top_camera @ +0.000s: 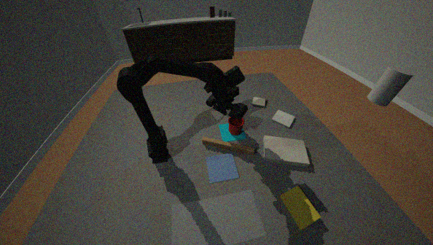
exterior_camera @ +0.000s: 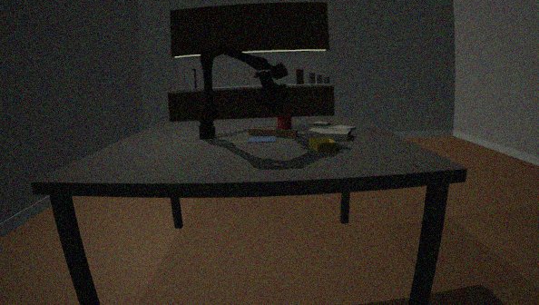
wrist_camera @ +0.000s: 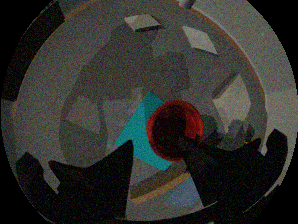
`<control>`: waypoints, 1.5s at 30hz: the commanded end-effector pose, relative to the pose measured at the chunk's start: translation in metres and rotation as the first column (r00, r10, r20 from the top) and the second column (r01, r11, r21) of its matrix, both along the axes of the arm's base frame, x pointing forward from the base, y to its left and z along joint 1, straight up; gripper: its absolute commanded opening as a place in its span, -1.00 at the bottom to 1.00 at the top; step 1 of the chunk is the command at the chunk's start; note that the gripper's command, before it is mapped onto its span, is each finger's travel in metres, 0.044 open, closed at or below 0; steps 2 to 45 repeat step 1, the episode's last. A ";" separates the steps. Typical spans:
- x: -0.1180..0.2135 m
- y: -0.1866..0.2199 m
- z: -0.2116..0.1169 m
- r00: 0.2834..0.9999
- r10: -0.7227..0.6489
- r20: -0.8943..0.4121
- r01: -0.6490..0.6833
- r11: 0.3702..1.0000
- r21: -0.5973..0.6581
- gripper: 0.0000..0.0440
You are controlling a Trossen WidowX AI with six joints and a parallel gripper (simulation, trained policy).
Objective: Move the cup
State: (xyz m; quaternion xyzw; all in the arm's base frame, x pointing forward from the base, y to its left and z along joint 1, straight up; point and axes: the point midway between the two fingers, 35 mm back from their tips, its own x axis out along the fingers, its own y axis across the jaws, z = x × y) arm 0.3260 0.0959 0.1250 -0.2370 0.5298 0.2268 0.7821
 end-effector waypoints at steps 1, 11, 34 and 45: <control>0.000 -0.001 0.013 0.999 0.006 0.034 -0.006 1.000 0.014 0.19; 0.000 -0.001 0.013 0.999 0.006 0.034 -0.006 1.000 0.014 0.19; 0.000 -0.001 0.013 0.999 0.006 0.034 -0.006 1.000 0.014 0.19; 0.000 -0.001 0.013 0.999 0.006 0.034 -0.006 1.000 0.014 0.19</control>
